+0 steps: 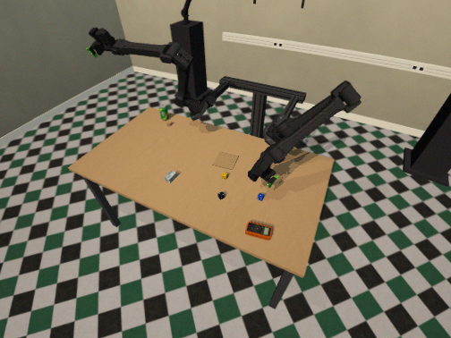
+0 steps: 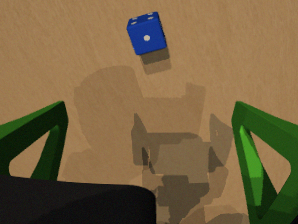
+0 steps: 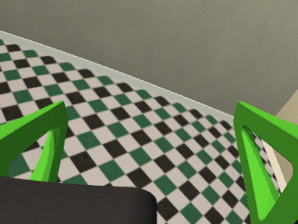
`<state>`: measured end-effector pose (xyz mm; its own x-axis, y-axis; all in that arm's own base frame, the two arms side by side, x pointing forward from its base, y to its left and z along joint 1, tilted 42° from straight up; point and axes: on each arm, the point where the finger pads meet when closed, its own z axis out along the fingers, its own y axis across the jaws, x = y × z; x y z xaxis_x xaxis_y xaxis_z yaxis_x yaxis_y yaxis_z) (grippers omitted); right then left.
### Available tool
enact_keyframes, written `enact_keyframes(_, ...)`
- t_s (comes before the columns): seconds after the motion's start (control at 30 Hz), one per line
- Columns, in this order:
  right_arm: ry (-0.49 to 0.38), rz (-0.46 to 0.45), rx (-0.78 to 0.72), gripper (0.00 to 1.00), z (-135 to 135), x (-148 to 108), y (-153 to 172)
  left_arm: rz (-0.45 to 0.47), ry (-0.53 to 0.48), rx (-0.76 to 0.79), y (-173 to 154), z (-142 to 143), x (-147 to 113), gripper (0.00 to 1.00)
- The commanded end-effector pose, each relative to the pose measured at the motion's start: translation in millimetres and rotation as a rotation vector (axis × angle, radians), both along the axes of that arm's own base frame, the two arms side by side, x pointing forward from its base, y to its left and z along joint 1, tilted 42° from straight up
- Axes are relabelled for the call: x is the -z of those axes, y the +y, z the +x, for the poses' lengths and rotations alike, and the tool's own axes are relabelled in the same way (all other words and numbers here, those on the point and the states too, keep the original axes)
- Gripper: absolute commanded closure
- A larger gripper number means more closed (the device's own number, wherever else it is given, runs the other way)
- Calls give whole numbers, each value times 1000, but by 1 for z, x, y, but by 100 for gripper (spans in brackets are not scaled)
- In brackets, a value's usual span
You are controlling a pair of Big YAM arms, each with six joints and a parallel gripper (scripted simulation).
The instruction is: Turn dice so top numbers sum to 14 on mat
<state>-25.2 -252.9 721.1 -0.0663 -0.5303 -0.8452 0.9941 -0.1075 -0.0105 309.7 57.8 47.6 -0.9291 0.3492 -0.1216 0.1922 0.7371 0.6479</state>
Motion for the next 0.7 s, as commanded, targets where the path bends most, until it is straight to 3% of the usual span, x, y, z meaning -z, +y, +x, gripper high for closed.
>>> enact_keyframes(0.0, -5, -53, 0, 0, -1, -14, 20, 51, 94, 142, 5, 4, 5, 0)
enact_keyframes(0.67, -5, -53, 0, 0, -1, -14, 20, 251, 450, 607, 17, 11, 21, 0)
